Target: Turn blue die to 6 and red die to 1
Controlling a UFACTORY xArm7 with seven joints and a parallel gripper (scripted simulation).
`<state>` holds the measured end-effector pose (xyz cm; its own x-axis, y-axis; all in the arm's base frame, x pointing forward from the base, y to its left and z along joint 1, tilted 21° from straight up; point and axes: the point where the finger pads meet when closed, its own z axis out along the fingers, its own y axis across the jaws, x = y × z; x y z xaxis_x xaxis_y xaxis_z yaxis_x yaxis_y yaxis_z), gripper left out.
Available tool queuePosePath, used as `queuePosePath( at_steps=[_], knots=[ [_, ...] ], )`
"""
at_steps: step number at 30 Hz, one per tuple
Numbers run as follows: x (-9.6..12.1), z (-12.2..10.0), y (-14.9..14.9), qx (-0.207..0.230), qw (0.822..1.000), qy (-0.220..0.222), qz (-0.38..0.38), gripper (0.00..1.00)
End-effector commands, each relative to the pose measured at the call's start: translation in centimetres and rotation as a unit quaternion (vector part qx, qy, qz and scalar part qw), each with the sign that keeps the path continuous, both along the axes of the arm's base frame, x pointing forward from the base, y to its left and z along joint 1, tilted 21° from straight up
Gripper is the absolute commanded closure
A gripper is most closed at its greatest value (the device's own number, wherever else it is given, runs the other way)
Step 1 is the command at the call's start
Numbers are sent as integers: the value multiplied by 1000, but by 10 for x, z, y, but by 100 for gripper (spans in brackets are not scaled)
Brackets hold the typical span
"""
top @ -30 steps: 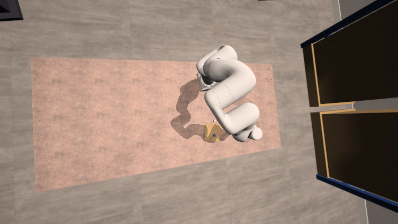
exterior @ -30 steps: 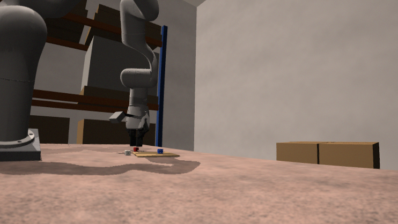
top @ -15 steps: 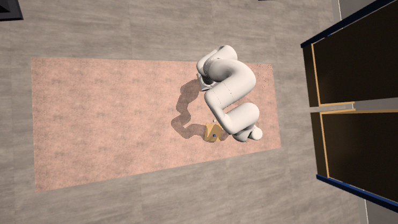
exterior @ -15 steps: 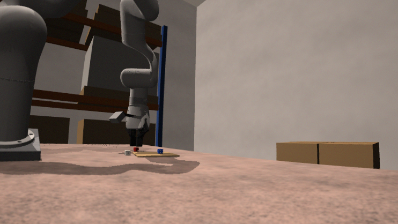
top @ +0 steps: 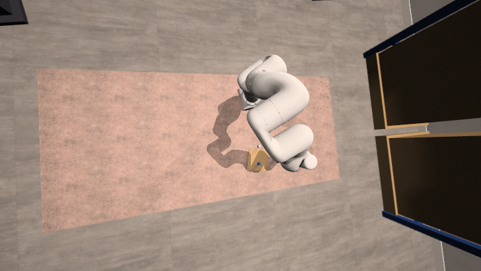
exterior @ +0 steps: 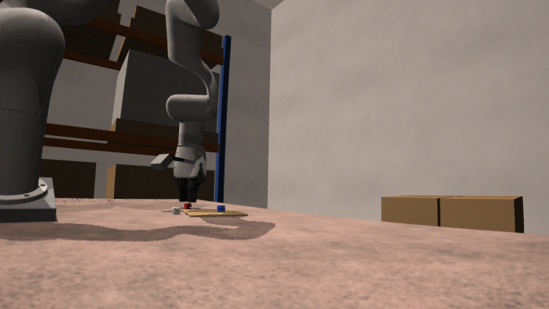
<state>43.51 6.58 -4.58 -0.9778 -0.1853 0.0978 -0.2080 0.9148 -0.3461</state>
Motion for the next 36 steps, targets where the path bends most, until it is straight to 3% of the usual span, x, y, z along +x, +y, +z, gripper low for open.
queuePosePath(
  at_steps=[1, 36],
  knots=[
    [1, 1, 1, 1, 1000, -2, 1, 69],
    [1, -17, -6, 1, 1000, -2, 1, 69]
  ],
)
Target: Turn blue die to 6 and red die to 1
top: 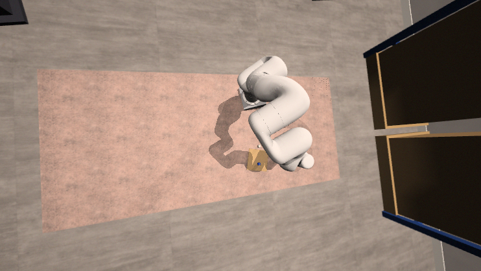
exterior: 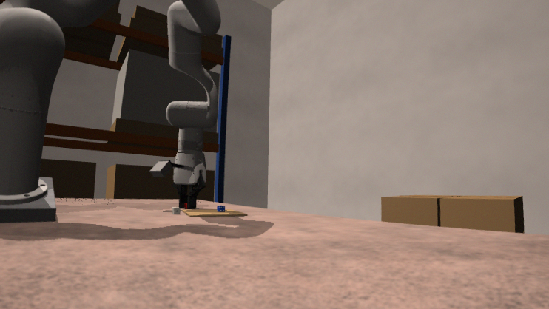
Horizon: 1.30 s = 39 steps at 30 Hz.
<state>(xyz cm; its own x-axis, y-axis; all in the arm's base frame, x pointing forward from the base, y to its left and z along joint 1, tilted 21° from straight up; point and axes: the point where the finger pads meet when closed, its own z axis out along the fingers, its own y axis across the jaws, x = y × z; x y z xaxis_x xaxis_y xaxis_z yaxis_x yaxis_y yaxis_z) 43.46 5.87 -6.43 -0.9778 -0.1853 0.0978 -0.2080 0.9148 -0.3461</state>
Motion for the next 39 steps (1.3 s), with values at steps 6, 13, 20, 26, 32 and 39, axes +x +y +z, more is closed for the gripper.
queuePosePath(
  at_steps=[6, 13, 20, 26, 32, 39],
  knots=[
    [2, 1, 1, 1, 1000, -2, 1, 69],
    [2, 1, 1, 1, 1000, -2, 1, 69],
    [2, 1, 1, 1, 1000, -2, 1, 69],
    [2, 1, 1, 1, 1000, -2, 1, 69],
    [2, 1, 1, 1, 1000, -2, 1, 89],
    [2, 1, 1, 1, 1000, -2, 1, 89]
  ],
)
